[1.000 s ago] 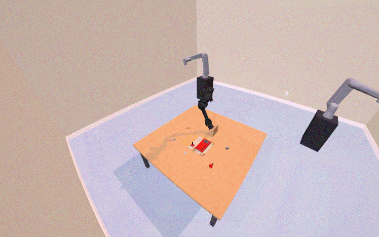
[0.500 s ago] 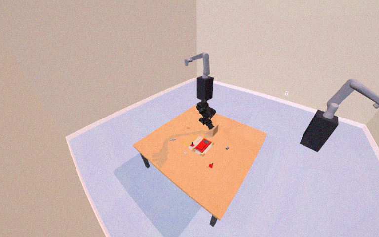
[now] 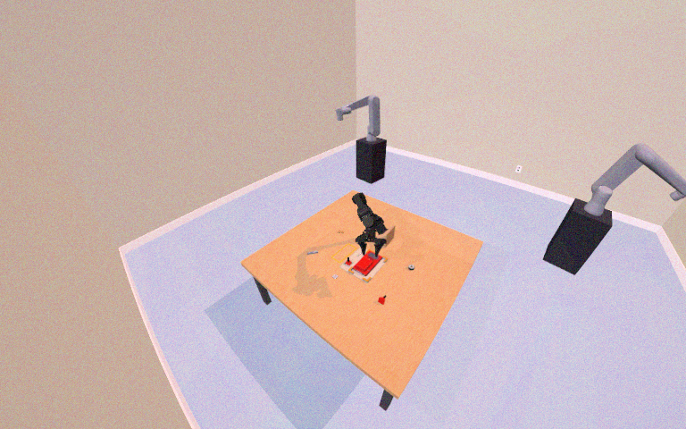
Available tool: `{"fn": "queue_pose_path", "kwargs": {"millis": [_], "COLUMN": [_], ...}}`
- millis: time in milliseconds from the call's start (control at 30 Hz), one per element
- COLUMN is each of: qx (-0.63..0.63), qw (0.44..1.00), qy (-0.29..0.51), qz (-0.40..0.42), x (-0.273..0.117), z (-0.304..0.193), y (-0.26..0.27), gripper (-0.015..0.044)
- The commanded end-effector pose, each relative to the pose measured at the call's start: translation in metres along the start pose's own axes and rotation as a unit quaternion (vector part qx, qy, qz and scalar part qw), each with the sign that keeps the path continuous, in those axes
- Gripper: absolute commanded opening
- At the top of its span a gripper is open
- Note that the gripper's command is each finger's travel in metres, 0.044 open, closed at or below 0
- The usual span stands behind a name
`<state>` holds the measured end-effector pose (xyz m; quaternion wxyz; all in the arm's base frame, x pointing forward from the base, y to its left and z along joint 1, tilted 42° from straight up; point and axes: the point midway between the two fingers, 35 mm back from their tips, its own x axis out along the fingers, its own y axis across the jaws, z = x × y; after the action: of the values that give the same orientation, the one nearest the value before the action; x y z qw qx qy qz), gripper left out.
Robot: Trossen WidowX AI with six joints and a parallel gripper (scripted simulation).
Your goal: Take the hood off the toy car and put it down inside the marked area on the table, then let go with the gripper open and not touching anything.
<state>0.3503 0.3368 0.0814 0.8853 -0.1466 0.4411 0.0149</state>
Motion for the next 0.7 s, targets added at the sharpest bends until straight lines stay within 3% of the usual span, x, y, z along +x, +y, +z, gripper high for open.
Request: {"fn": "queue_pose_path", "kwargs": {"millis": [0, 333, 667], "qx": [-0.025, -0.085, -0.086], "qw": [0.994, 0.935, 0.933], "qy": [0.083, 0.267, 0.27], "qz": [-0.073, -0.217, -0.22], "x": [0.023, 0.032, 0.033], "z": [-0.039, -0.115, -0.117], "y": [-0.044, -0.142, -0.145], "gripper": [0.044, 0.044, 0.044]}}
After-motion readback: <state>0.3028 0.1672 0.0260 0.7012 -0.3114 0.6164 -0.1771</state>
